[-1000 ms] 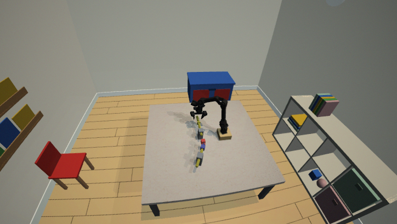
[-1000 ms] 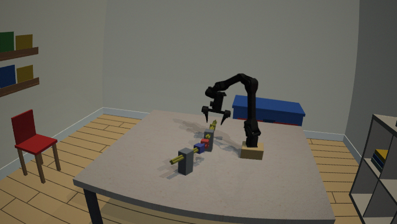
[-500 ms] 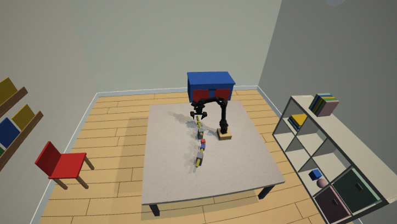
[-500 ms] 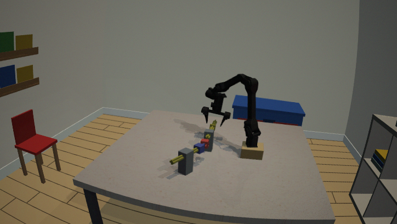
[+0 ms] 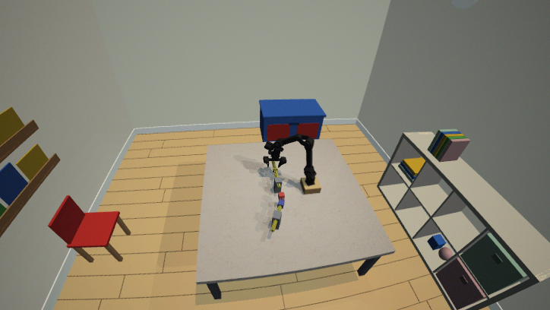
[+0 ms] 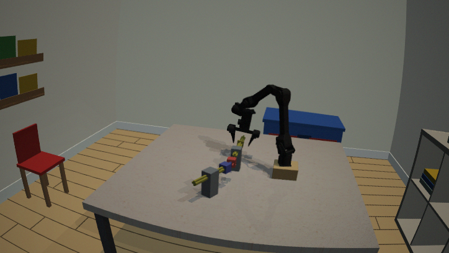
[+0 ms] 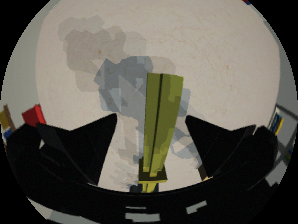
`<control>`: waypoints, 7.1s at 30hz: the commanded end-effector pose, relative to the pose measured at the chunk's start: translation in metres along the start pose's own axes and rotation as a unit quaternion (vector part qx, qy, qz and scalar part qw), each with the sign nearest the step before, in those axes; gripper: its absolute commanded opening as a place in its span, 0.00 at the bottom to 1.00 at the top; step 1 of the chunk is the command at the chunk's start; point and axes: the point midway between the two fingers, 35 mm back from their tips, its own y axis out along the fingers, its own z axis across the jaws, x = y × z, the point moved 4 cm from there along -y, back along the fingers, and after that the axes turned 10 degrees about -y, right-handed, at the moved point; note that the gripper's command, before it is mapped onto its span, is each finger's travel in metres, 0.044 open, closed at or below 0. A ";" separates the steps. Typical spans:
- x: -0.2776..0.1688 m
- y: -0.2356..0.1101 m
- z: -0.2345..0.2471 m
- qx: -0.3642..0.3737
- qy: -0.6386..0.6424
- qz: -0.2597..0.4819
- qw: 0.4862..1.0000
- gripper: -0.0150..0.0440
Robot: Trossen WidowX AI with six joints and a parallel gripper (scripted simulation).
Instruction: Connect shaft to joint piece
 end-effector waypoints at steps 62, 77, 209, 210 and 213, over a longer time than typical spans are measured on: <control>-0.001 0.004 -0.001 -0.003 0.001 0.003 1.000 0.37; -0.003 0.005 0.001 -0.032 0.002 0.010 0.999 0.37; -0.099 0.005 0.022 -0.062 0.003 0.017 0.998 1.00; -0.099 0.005 0.022 -0.062 0.003 0.017 0.998 1.00; -0.099 0.005 0.022 -0.062 0.003 0.017 0.998 1.00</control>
